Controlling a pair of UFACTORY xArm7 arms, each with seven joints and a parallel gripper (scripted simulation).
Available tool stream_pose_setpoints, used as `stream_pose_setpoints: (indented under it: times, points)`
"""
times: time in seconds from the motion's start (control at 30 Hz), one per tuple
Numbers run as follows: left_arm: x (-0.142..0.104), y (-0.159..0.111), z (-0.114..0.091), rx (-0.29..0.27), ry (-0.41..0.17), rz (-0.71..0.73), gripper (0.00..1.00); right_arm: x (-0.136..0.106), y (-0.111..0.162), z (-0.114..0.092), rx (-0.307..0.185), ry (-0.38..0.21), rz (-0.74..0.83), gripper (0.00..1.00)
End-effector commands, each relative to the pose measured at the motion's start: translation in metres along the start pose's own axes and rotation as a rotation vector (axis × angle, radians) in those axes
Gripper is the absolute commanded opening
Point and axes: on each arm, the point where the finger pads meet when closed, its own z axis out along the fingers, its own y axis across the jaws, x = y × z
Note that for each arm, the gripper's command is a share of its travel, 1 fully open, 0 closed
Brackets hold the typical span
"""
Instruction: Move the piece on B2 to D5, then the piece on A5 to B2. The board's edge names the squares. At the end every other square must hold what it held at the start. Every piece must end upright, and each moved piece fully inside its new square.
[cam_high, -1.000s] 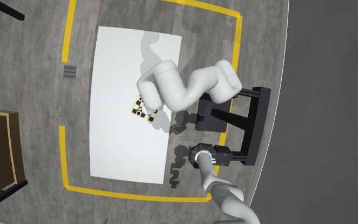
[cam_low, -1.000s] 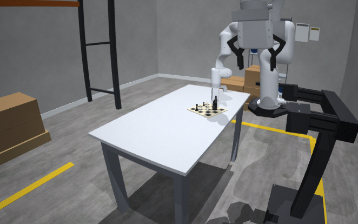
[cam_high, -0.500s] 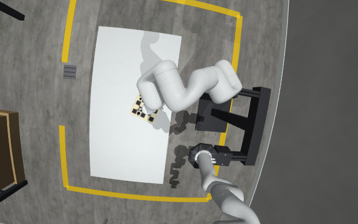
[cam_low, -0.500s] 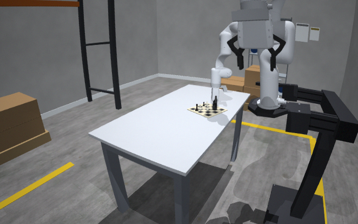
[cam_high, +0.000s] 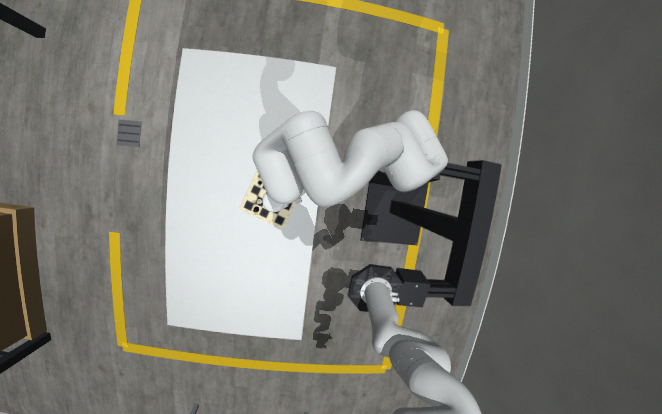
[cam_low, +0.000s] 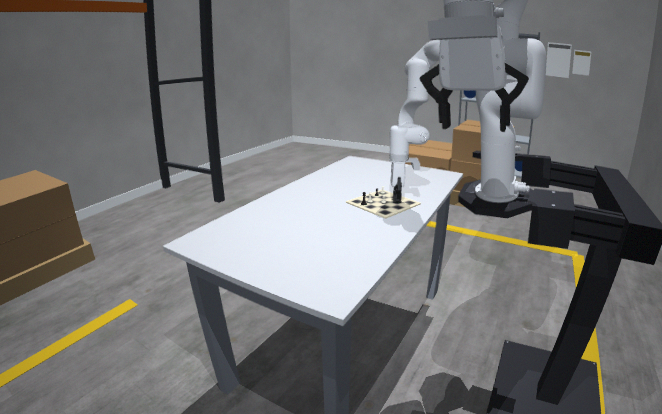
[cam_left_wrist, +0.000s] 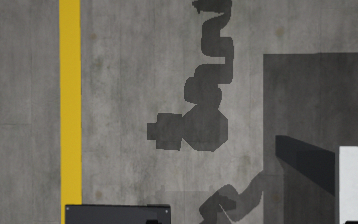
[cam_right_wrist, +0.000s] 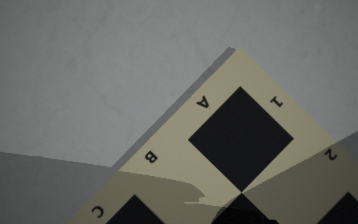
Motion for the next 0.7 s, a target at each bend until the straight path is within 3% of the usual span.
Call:
stream_pose_setpoints:
  times: [0.0, 0.1, 0.13, 0.2, 0.23, 0.67]
  points:
    - [0.0011, -0.0001, -0.0017, 0.0, 0.005, 0.0, 1.0, -0.0017, 0.0003, -0.0011, -0.001, -0.004, 0.0, 0.21]
    - [0.0011, -0.0001, -0.0017, 0.0, 0.005, 0.0, 1.0, -0.0017, 0.0003, -0.0011, -0.001, -0.004, 0.0, 0.21]
    - [0.0011, -0.0001, -0.0017, 0.0, 0.005, 0.0, 1.0, -0.0017, 0.0003, -0.0011, -0.001, -0.004, 0.0, 0.28]
    - [0.0011, -0.0001, -0.0017, 0.0, 0.005, 0.0, 1.0, -0.0017, 0.0003, -0.0011, -0.001, -0.004, 0.0, 0.28]
    - [0.0011, -0.0001, -0.0017, 0.0, 0.005, 0.0, 1.0, -0.0017, 0.0003, -0.0011, -0.001, -0.004, 0.0, 0.35]
    - [0.0011, -0.0001, -0.0017, 0.0, 0.005, 0.0, 1.0, -0.0017, 0.0003, -0.0018, -0.001, -0.004, 0.0, 0.35]
